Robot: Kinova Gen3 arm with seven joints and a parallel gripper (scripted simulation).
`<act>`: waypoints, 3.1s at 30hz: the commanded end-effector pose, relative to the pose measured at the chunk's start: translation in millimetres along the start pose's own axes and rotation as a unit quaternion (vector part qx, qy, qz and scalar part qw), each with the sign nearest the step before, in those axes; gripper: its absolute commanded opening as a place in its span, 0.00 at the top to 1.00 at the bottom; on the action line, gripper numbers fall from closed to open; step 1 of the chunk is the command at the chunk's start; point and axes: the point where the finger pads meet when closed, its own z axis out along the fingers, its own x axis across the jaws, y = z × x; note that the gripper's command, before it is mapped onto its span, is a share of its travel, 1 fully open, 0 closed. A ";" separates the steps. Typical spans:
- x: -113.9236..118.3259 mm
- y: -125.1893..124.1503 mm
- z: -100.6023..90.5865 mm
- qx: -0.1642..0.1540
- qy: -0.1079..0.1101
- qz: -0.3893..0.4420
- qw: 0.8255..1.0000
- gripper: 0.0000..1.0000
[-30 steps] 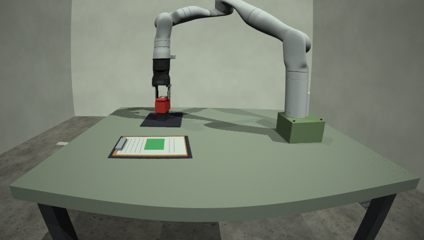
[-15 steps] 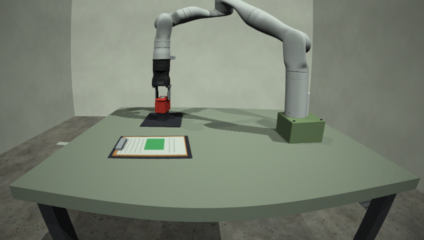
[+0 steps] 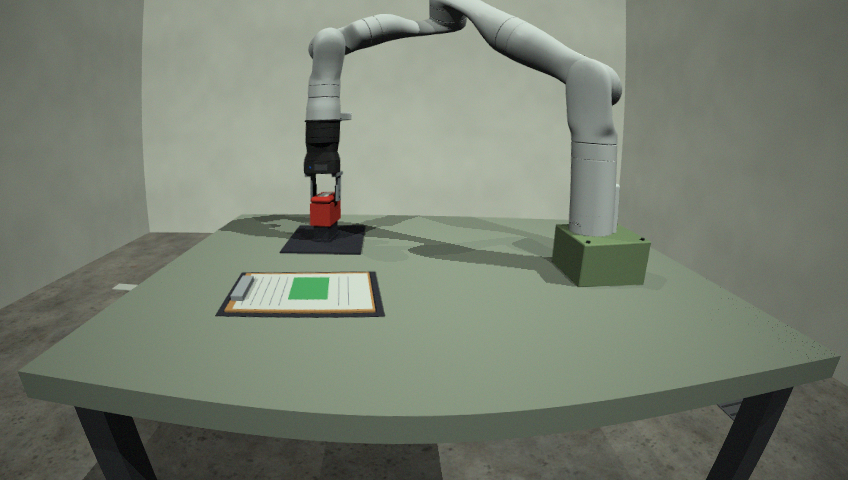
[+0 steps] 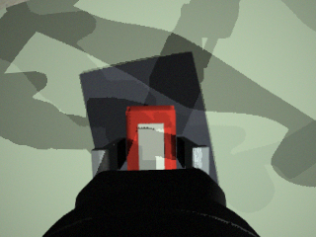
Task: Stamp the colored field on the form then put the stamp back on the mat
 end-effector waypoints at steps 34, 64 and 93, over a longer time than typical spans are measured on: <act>-0.4 0.1 7.1 0.000 -0.001 0.000 1.000 0.00; -0.4 0.1 13.3 0.000 -0.001 0.000 1.000 0.00; -0.5 0.1 18.9 0.000 -0.001 0.000 1.000 0.00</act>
